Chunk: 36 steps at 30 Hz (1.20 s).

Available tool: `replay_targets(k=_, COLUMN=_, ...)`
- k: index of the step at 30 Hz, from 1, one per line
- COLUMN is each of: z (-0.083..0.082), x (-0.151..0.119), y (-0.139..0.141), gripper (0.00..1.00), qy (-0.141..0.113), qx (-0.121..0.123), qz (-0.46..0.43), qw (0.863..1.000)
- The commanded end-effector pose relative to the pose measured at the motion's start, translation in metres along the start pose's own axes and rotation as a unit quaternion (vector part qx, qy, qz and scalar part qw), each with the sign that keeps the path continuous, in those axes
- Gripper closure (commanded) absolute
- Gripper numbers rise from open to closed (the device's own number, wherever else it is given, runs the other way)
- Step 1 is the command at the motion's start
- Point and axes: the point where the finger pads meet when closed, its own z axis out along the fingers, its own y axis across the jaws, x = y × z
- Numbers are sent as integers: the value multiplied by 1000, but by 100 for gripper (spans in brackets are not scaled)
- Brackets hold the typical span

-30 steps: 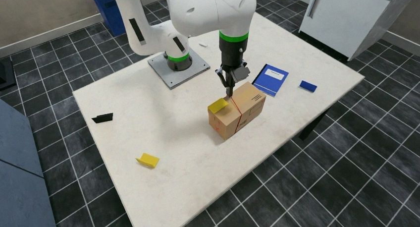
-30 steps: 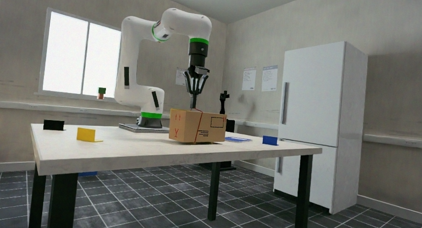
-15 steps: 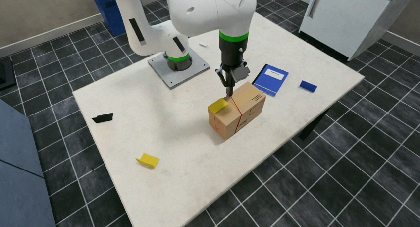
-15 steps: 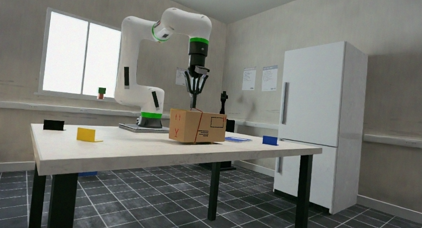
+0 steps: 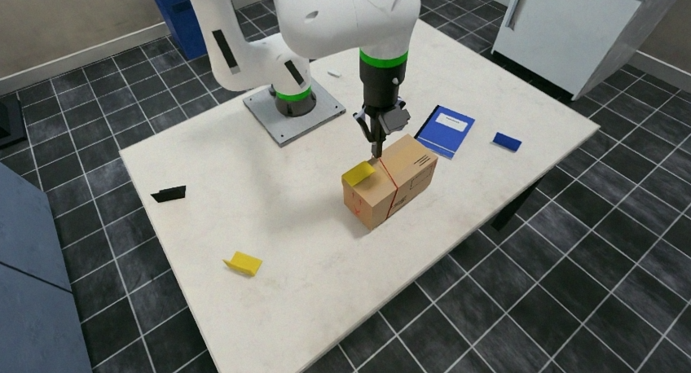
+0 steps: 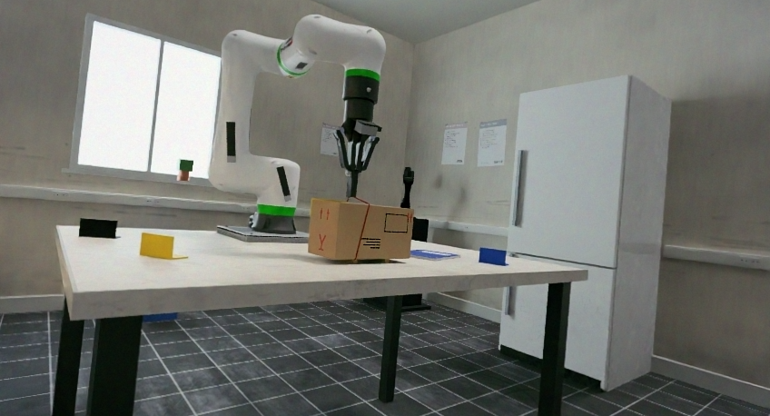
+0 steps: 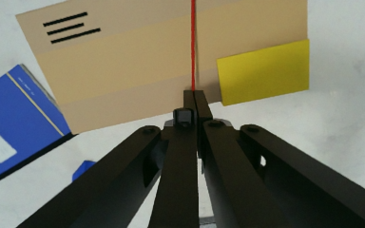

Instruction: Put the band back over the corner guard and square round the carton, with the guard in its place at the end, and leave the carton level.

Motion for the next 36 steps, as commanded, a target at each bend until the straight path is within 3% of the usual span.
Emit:
replay_targets(k=1, z=-1, x=-2, y=0, gripper=90, qy=1, qx=0, qz=0, qw=1000)
replay_targets(k=36, z=-1, x=-26, y=6, gripper=90, qy=1, qx=0, qz=0, qw=1000)
